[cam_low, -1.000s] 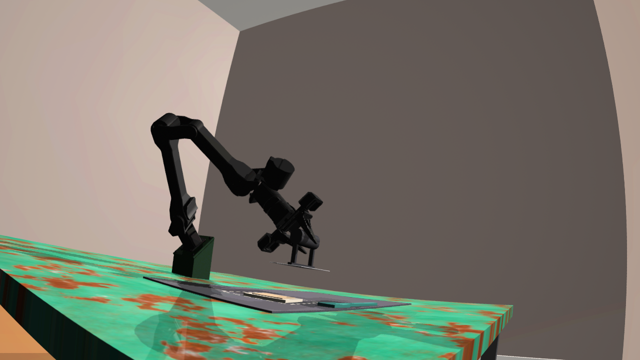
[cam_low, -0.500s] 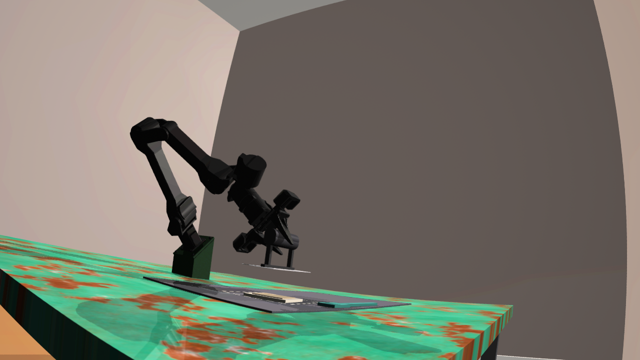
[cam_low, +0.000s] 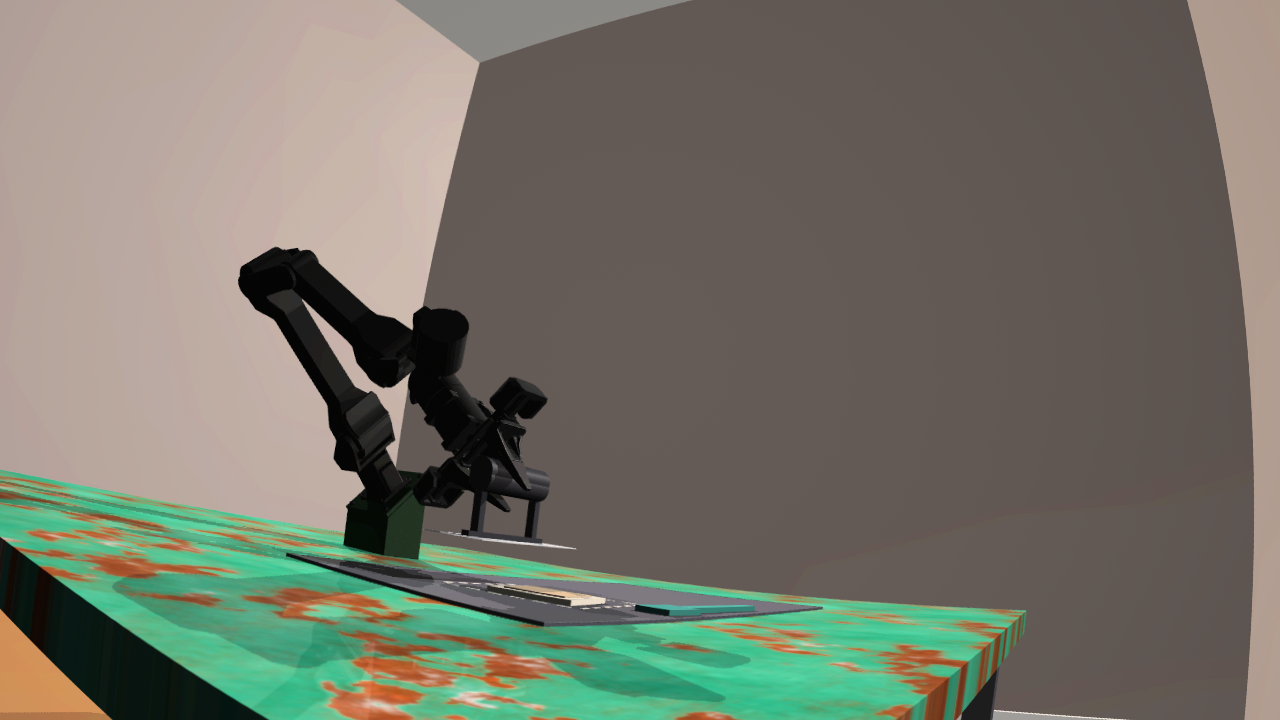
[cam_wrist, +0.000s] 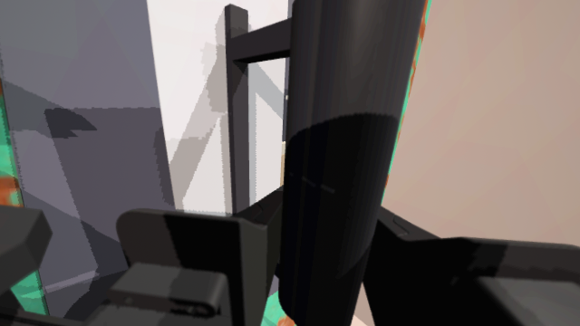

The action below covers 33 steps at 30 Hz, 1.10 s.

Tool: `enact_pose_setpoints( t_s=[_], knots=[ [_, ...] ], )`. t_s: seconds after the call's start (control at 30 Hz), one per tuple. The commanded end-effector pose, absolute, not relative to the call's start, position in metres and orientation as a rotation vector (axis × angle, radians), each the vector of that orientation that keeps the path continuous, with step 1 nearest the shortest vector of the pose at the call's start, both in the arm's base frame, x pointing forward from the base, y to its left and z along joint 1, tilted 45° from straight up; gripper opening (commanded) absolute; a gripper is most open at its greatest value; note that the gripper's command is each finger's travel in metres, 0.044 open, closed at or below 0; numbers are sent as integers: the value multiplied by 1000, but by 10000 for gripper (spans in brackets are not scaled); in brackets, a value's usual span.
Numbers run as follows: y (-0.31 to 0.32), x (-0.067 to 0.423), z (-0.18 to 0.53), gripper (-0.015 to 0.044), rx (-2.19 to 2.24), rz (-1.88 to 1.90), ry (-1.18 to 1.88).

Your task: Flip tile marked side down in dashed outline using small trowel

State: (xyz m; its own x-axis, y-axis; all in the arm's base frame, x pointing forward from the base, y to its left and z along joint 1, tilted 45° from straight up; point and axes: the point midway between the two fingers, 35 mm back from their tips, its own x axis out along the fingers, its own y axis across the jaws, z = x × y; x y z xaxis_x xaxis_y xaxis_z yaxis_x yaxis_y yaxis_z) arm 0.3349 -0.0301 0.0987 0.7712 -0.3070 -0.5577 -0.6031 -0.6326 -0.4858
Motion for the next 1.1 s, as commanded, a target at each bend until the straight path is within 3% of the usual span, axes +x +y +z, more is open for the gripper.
enact_pose_setpoints(
  t_s=[0.0, 0.53, 1.07],
  knots=[
    [-38, 327, 105, 0, -2286, 554, 662],
    [-77, 288, 125, 0, -2307, 478, 678],
    [-92, 290, 110, 0, -2308, 478, 679]
  ],
)
